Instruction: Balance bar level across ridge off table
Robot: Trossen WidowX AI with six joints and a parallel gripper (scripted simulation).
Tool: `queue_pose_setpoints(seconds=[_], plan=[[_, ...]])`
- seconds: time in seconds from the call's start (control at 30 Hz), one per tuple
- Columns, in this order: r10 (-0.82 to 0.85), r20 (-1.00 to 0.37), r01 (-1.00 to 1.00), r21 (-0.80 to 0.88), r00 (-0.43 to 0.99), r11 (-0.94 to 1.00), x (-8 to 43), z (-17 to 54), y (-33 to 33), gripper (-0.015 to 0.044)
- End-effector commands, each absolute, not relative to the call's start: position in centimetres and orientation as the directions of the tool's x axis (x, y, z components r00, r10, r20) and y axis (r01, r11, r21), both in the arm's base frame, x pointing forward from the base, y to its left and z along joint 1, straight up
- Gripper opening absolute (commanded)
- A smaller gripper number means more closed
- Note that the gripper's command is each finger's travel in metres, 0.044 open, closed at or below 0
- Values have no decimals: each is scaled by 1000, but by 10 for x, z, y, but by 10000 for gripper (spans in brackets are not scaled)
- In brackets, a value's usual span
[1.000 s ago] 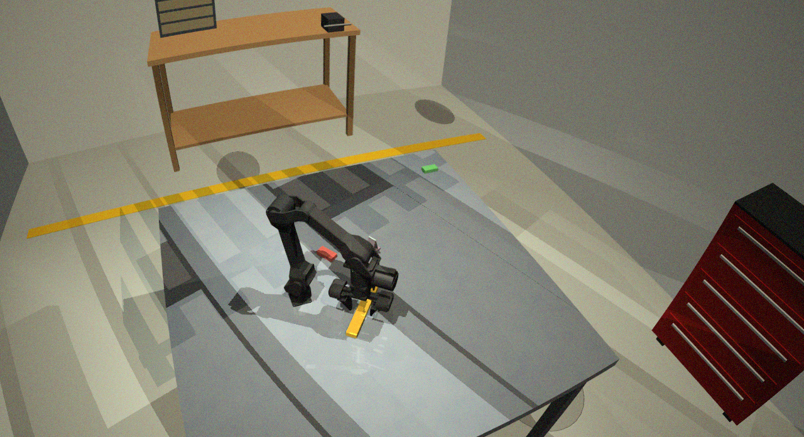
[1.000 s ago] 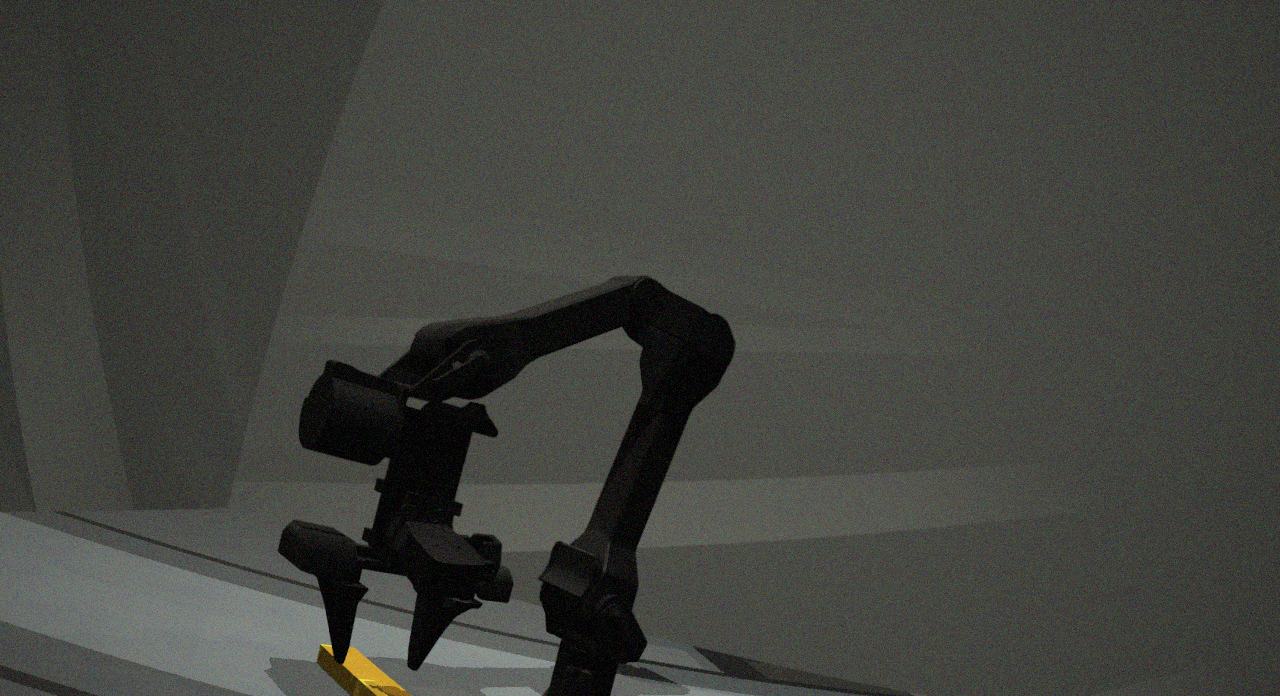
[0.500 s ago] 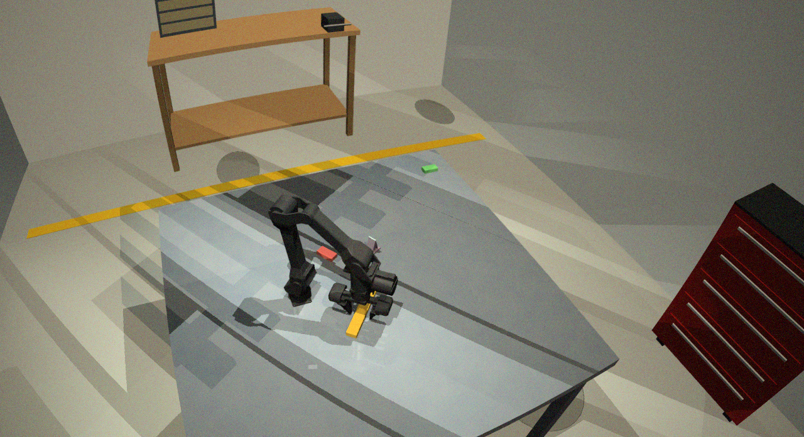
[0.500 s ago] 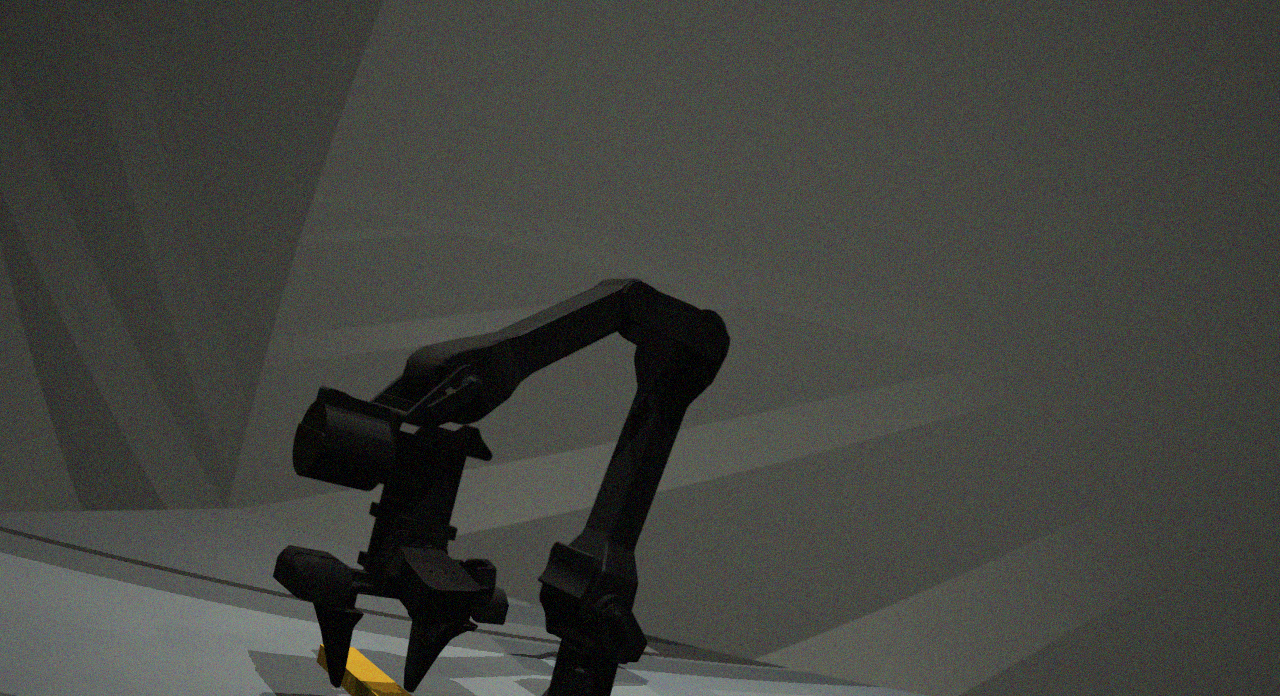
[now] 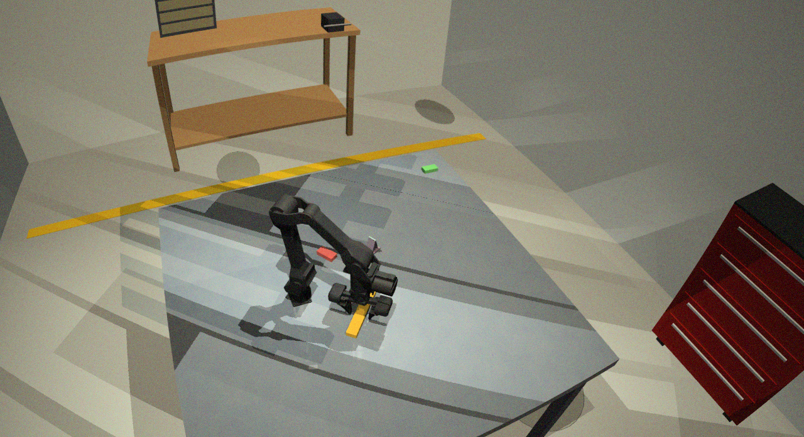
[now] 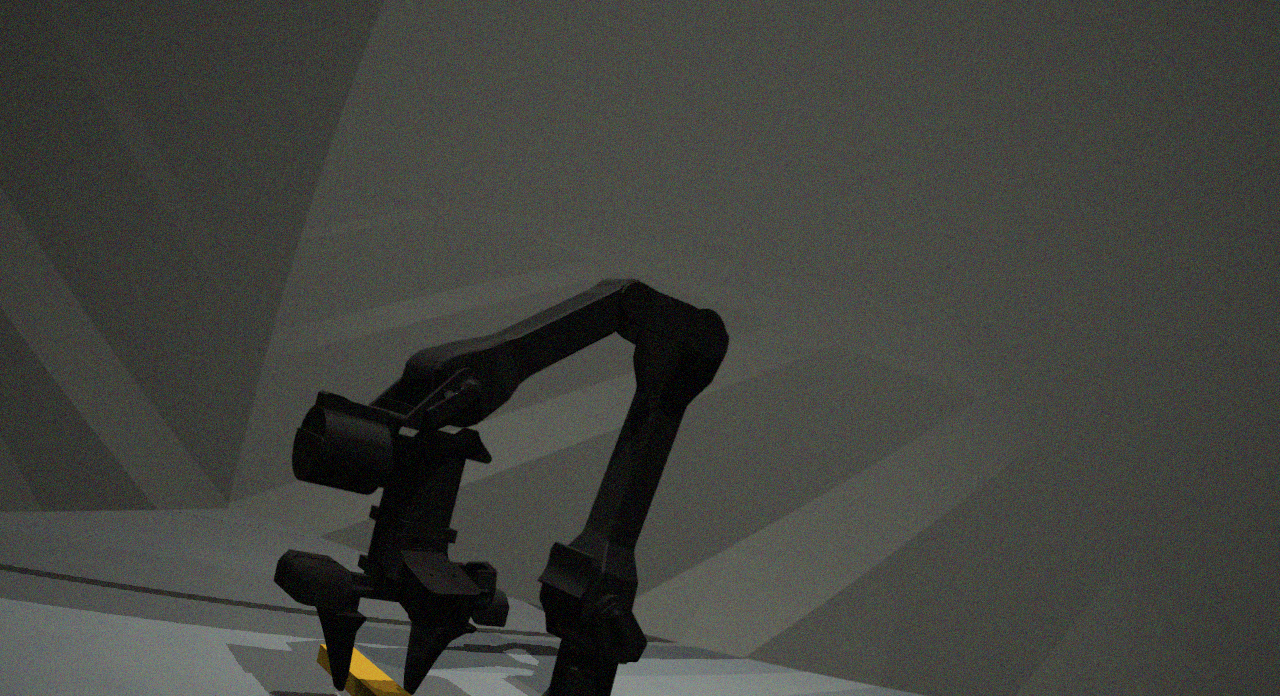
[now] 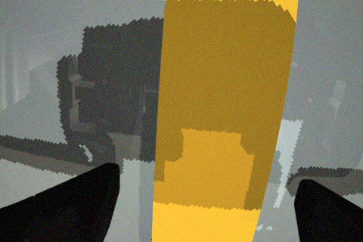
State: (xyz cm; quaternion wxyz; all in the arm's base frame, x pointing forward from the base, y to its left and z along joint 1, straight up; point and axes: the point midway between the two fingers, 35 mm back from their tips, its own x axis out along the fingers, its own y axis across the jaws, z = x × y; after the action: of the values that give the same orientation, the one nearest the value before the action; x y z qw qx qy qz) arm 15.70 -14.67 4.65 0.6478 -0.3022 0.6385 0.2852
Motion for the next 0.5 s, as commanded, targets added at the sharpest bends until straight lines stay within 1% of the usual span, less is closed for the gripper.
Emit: queue_pose_setpoints(seconds=[0.0, 0.1, 0.37, 0.47], plan=[[-16, -1000, -755, -27, 22, 655, 157, 47, -147, 236], [-16, -1000, -755, -27, 22, 655, 157, 47, -147, 158], [-16, -1000, -755, -27, 22, 655, 157, 47, -147, 104], [-17, -1000, -755, -27, 22, 655, 158, 50, -147, 25]])
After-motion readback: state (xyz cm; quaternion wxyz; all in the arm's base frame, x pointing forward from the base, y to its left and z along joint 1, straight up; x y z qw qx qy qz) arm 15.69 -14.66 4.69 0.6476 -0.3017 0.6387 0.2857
